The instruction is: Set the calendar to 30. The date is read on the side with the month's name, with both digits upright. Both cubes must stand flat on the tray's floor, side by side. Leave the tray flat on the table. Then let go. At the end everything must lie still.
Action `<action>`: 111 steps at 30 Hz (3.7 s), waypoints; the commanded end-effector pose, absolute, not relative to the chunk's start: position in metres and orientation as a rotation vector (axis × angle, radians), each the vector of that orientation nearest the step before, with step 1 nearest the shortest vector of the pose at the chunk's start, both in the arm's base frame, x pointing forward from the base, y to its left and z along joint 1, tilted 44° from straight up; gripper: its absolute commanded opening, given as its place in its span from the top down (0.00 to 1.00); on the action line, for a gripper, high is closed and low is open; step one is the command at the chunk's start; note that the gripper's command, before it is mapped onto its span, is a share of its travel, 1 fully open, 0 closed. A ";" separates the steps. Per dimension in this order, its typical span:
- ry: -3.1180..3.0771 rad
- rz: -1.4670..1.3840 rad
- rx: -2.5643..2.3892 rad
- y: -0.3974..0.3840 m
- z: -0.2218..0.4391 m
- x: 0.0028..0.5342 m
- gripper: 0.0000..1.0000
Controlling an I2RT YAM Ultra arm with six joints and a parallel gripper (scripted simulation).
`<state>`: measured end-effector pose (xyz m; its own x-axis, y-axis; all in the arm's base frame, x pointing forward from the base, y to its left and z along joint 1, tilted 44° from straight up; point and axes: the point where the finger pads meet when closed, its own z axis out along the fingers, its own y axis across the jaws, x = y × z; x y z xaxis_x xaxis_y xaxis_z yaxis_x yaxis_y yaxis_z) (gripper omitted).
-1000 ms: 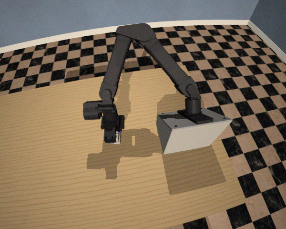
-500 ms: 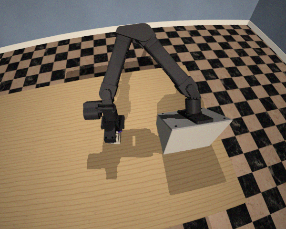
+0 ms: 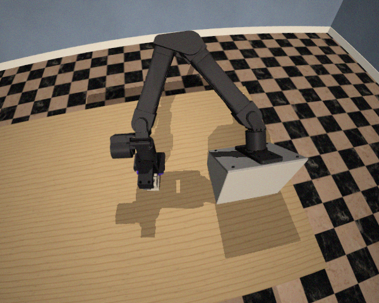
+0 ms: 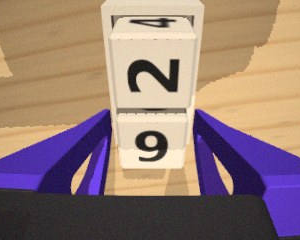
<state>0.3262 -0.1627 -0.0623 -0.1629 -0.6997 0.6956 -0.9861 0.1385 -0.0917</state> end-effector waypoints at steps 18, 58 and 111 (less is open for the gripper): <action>-1.928 0.764 1.620 -0.140 -0.040 0.329 0.53; -1.929 0.764 1.620 -0.097 0.003 0.331 0.00; -1.929 0.762 1.621 -0.040 0.061 0.333 0.00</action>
<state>0.3313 -0.0468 0.0596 -0.1667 -0.6955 0.6989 -0.9853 0.1447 -0.0911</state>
